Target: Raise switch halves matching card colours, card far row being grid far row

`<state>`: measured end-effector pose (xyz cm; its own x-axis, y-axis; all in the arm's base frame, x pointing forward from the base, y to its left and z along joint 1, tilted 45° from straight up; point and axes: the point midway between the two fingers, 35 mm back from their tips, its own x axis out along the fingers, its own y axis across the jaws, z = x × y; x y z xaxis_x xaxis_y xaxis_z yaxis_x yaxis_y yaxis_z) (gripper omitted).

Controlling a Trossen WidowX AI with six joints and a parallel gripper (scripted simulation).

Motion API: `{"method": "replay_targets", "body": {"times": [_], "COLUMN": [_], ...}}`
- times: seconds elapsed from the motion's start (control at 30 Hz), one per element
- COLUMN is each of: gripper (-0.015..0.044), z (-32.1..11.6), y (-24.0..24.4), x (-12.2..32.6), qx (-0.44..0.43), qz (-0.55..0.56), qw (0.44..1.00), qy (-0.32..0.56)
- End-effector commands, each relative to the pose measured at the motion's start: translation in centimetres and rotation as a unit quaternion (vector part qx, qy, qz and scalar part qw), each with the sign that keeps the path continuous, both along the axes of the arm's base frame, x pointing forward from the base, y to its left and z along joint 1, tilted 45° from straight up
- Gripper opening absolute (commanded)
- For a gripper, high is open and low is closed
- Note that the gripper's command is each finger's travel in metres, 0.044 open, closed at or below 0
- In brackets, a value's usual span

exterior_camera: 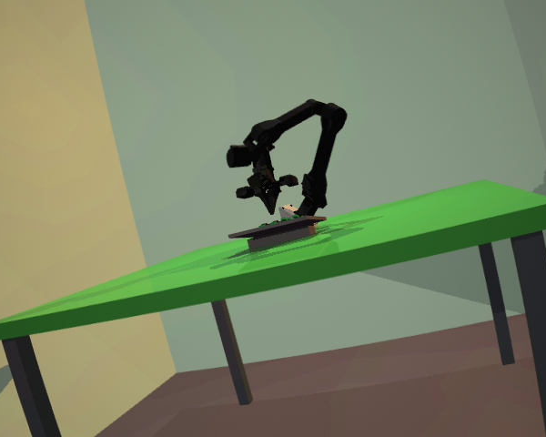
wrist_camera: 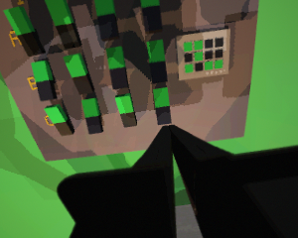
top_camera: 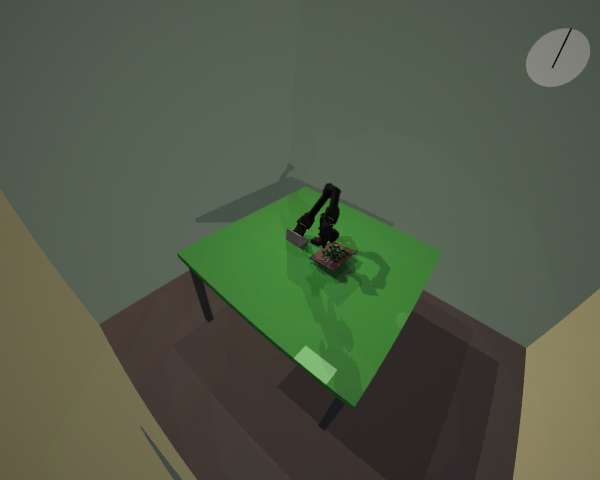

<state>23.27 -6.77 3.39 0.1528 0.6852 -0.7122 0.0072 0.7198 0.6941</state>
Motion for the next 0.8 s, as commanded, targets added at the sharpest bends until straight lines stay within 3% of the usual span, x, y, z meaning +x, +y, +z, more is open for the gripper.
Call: {"method": "replay_targets", "body": {"times": [0.0, 0.77], "gripper": [0.0000, 0.0000], "z": [-0.5, -1.9], "y": [0.6, 1.9], "x": [0.0, 0.3], "qx": [0.003, 0.003], "qz": [-0.003, -0.003], "qw": [1.000, 1.000], "qy": [0.001, 0.000]}}
